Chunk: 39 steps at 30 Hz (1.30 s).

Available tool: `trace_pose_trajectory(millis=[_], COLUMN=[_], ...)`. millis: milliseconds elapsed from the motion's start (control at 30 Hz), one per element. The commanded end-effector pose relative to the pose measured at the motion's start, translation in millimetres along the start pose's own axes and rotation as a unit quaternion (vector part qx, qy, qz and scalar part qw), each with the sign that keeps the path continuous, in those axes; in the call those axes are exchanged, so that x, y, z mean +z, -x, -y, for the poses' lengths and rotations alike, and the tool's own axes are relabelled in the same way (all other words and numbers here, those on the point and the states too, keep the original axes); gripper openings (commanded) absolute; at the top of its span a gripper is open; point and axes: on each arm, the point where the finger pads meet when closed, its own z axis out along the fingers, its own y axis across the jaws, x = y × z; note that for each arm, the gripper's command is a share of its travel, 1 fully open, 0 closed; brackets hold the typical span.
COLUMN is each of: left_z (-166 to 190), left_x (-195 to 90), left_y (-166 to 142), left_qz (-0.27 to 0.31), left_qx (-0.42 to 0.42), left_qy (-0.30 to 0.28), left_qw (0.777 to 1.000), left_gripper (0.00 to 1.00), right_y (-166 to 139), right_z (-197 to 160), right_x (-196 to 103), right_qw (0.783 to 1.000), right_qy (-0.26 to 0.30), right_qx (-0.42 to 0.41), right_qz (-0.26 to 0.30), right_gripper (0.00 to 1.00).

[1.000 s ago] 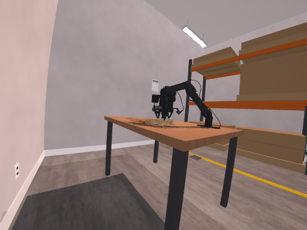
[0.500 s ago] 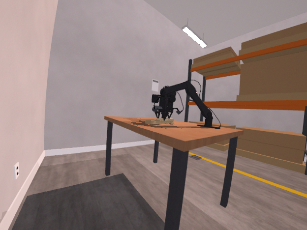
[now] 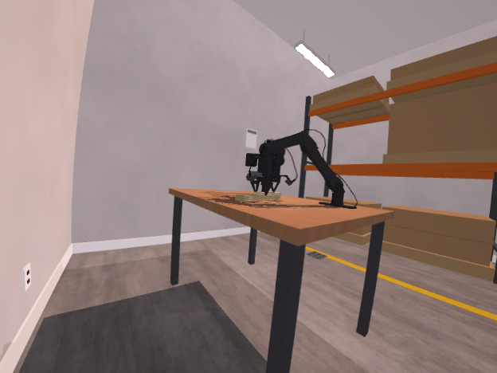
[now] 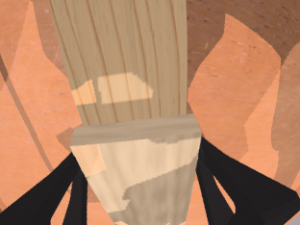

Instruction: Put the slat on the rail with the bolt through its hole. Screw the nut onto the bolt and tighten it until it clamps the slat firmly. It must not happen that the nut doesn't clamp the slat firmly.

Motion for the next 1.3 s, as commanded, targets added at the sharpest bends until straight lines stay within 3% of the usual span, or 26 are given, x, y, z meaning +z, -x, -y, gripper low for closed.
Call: trace_pose_trajectory(millis=[0, 333, 667, 867, 1100, 1167, 1267], left_z=[1.7, 1.7, 1.7, 1.7, 1.7, 1.7, 1.7], left_x=[-5.1, -5.1, -5.1, -5.1, -5.1, -5.1, -5.1], left_y=[1.4, 1.4, 1.4, 1.4, 1.4, 1.4, 1.4], left_qz=[0.005, 0.005, 0.005, 0.005, 0.005, 0.005, 0.005], left_qx=[0.000, 0.000, 0.000, 0.000, 0.000, 0.000, 0.000], left_qy=[-0.006, -0.006, -0.006, -0.006, -0.006, -0.006, -0.006], left_qw=[1.000, 1.000, 1.000, 1.000, 1.000, 1.000, 1.000], left_gripper=[0.72, 0.72, 0.72, 0.72, 0.72, 0.72, 0.72], right_y=[0.8, 0.8, 0.8, 0.8, 0.8, 0.8, 0.8], right_z=[1.1, 1.2, 1.2, 1.2, 1.2, 1.2, 1.2], right_x=[-4.3, -4.3, -4.3, -4.3, -4.2, -4.2, -4.2], right_qw=[1.000, 1.000, 0.989, 0.964, 0.918, 0.918, 0.893], right_qy=[-0.005, -0.005, -0.004, -0.004, -0.003, -0.003, -0.002], right_qx=[0.000, 0.003, 0.148, 0.265, 0.396, 0.396, 0.450], right_qz=[0.003, 0.003, 0.004, 0.005, 0.006, 0.006, 0.007], right_gripper=[0.12, 0.12, 0.12, 0.12, 0.12, 0.12, 0.12])
